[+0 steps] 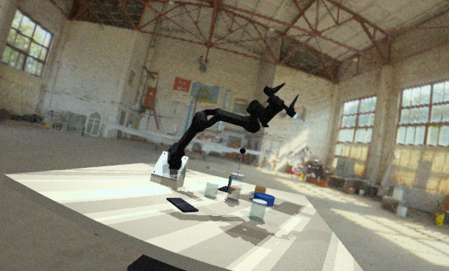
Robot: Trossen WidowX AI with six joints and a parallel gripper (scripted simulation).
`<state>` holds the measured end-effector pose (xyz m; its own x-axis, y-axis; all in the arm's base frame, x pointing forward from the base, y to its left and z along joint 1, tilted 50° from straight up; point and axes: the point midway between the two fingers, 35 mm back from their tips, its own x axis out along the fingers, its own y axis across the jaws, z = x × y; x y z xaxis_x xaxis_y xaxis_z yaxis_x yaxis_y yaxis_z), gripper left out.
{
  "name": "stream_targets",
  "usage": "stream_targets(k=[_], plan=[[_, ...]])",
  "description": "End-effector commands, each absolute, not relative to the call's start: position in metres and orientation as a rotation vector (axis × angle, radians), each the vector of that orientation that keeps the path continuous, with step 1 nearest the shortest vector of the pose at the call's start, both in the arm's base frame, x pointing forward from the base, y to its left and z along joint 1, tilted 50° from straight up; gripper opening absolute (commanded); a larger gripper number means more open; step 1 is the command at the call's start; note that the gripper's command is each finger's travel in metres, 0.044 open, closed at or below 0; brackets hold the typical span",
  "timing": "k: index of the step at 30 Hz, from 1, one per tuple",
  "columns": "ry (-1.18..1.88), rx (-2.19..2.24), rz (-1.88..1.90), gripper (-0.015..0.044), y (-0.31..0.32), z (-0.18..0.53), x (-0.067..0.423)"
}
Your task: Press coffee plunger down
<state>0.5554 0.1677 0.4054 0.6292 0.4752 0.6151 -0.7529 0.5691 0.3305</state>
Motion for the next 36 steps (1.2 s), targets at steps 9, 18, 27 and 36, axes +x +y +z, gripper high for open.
stream_targets(k=[9, 18, 27, 36], plan=[[-0.179, 0.609, 0.389, 0.0440, 0.200, 0.336, 0.562], [0.279, 0.181, -0.050, 0.0440, 0.207, 0.216, 0.485], [0.523, -0.453, -0.303, 0.0440, 0.164, 0.164, 0.376], [0.562, -0.795, -0.390, 0.0440, 0.130, 0.160, 0.328]])
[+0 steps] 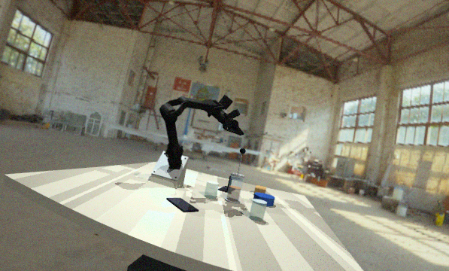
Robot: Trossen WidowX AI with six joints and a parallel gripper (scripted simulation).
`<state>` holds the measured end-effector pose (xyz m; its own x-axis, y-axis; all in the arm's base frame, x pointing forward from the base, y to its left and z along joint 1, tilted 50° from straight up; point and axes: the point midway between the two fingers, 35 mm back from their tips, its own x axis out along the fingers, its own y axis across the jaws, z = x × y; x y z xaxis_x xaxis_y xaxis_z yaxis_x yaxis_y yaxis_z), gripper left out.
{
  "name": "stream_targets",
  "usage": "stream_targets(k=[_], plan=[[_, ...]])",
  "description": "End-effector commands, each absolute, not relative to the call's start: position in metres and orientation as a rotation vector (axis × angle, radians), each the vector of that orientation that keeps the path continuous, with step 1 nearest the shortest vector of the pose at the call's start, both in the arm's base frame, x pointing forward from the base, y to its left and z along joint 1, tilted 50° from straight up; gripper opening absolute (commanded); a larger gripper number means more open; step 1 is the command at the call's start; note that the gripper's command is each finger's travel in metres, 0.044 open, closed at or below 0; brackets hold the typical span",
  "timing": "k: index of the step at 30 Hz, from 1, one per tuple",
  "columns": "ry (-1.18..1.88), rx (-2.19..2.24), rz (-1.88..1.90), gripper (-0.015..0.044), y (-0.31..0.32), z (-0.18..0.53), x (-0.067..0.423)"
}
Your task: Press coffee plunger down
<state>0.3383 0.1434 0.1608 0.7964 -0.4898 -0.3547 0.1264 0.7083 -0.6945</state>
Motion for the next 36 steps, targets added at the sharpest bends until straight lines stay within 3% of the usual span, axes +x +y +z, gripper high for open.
stream_targets(k=[1, 7, 36], plan=[[0.562, -0.795, -0.390, 0.0440, 0.126, 0.155, 0.327], [0.557, -0.794, -0.395, 0.0440, 0.092, 0.128, 0.321], [0.553, -0.793, -0.400, 0.0440, 0.070, 0.116, 0.351]])
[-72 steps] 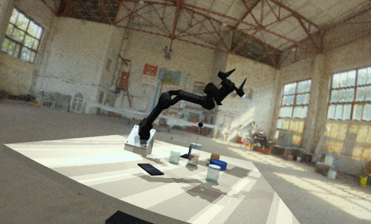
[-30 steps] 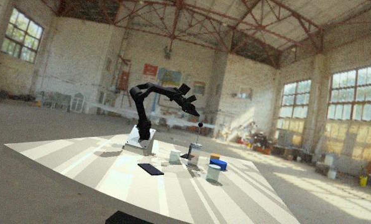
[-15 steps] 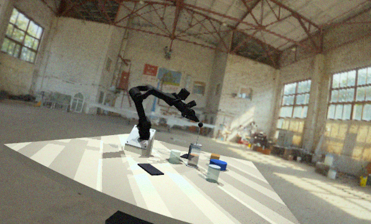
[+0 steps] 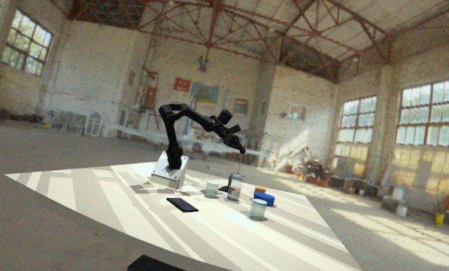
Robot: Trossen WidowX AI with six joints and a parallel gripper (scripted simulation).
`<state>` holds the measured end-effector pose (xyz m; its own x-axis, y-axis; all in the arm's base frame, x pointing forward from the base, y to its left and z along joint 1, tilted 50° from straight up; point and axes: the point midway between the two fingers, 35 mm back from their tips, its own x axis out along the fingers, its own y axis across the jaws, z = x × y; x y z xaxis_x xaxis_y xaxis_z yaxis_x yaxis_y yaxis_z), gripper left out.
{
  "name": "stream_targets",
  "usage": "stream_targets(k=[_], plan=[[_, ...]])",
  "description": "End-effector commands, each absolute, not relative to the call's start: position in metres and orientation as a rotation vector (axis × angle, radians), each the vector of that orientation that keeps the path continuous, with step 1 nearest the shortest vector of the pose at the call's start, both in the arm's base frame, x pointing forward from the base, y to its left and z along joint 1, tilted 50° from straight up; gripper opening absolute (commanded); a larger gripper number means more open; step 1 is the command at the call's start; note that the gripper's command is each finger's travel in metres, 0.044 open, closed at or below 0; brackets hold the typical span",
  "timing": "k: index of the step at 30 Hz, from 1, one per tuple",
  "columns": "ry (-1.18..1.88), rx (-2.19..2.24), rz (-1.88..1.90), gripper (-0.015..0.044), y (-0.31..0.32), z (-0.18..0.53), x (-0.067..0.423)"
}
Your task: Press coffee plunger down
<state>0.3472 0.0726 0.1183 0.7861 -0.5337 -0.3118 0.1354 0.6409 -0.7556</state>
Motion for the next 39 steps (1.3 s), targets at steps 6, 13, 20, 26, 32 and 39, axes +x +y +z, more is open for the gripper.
stream_targets(k=[6, 13, 20, 26, 32, 39], plan=[[0.552, -0.794, -0.400, 0.0335, 0.069, 0.116, 0.352], [0.552, -0.794, -0.400, 0.0151, 0.069, 0.116, 0.352], [0.552, -0.794, -0.400, 0.0125, 0.069, 0.116, 0.352], [0.553, -0.793, -0.400, 0.0125, 0.068, 0.115, 0.352], [0.555, -0.792, -0.399, 0.0125, 0.063, 0.108, 0.353], [0.558, -0.790, -0.399, 0.0125, 0.055, 0.099, 0.354]])
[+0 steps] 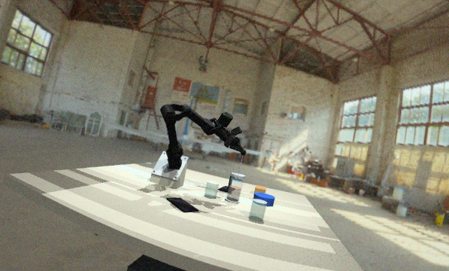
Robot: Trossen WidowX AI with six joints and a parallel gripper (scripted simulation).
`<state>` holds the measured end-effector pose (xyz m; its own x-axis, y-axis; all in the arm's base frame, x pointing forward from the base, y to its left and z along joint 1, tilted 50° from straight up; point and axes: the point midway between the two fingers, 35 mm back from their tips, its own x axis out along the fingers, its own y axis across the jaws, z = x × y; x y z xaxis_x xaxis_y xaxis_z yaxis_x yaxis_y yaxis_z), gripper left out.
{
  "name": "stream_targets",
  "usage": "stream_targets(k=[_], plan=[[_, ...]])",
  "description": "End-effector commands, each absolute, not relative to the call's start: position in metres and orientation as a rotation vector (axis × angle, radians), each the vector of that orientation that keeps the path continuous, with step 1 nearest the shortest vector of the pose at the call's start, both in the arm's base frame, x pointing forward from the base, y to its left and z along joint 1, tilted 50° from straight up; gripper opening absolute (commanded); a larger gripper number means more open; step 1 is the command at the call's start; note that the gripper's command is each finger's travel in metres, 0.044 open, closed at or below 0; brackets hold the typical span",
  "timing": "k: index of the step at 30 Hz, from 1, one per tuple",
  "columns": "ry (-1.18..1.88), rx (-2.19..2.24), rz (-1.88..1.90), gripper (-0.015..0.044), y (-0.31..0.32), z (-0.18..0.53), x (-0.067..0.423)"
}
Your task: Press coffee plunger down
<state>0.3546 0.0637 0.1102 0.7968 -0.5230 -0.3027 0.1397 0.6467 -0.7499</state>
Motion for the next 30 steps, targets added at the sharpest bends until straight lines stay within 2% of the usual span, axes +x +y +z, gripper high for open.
stream_targets(k=[1, 30], plan=[[0.558, -0.790, -0.399, 0.0125, 0.054, 0.098, 0.354], [0.559, -0.789, -0.398, 0.0125, 0.019, 0.064, 0.354]])
